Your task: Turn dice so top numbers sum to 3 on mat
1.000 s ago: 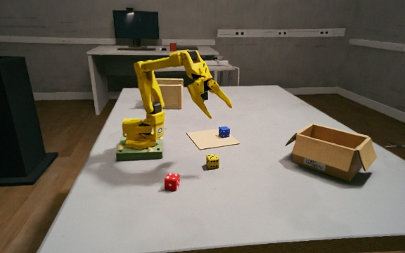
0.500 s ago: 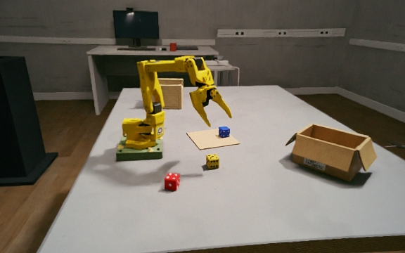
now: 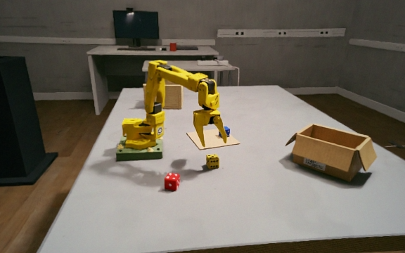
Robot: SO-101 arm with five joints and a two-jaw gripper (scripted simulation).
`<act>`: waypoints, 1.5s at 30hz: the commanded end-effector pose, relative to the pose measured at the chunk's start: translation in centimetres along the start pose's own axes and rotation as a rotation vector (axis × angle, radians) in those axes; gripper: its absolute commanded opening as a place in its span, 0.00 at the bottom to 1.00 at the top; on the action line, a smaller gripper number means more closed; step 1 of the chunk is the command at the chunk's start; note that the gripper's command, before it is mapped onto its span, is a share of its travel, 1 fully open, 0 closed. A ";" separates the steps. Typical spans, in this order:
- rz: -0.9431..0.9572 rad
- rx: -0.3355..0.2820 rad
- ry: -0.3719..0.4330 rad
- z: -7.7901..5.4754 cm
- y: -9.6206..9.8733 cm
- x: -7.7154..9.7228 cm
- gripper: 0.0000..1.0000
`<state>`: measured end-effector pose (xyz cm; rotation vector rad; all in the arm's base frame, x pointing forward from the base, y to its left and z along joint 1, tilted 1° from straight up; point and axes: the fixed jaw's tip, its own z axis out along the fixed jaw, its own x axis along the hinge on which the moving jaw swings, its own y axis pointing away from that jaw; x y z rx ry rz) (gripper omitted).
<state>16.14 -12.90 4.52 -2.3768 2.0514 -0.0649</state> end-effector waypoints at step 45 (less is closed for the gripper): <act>-0.014 -0.034 -0.037 3.2 0.5 -0.3 0.35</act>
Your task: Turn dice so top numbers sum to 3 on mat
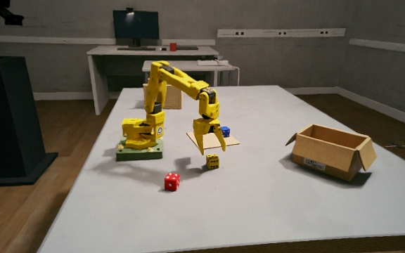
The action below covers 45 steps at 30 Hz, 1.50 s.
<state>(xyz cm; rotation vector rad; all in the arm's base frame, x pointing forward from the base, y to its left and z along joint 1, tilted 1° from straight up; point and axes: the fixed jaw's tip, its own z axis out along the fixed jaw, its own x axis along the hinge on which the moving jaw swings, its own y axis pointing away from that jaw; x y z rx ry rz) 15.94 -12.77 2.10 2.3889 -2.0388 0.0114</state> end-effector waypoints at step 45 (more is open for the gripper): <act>-0.003 -0.010 -0.012 3.3 0.1 -0.3 0.31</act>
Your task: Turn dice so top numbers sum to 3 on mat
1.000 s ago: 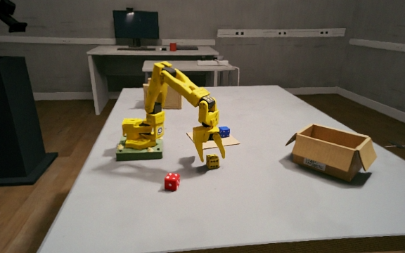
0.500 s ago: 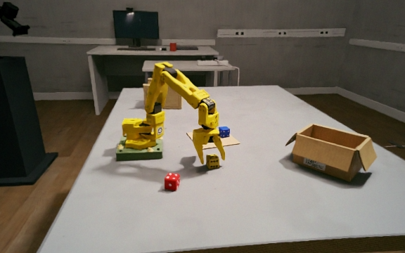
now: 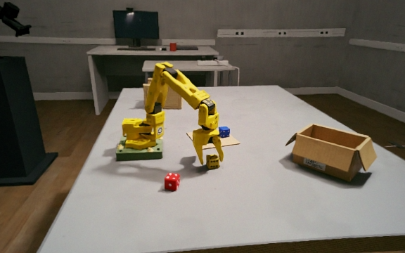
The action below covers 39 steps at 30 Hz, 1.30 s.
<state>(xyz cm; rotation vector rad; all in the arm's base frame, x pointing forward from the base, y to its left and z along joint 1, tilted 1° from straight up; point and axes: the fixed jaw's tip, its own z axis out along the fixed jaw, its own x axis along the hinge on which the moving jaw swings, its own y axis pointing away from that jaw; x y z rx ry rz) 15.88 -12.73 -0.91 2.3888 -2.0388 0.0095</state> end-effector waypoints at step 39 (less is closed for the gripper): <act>-0.003 -0.009 -0.011 0.3 -0.8 -0.2 0.13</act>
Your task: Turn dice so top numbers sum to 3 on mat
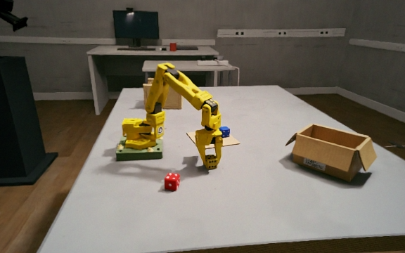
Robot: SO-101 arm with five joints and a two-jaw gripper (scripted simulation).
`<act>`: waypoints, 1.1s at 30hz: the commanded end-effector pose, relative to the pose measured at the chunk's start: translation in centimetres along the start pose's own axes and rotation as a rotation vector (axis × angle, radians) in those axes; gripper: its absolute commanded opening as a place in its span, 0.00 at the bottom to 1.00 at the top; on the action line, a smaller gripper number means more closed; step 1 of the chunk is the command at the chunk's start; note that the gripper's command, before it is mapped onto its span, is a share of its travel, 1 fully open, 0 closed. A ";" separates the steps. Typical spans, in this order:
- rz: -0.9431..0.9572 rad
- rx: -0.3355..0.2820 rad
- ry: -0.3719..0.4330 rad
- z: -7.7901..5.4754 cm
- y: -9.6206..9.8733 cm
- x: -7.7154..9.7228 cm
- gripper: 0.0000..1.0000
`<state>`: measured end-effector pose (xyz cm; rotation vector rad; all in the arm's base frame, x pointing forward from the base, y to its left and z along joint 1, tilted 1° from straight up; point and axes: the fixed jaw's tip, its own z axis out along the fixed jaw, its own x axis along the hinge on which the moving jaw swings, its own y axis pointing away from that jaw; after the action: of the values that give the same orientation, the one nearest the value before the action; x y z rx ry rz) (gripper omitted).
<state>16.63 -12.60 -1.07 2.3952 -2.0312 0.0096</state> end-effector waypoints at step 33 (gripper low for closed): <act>0.003 -0.009 -0.011 -3.5 0.1 0.1 0.00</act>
<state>16.31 -12.37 1.11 2.3924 -2.0286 -0.0546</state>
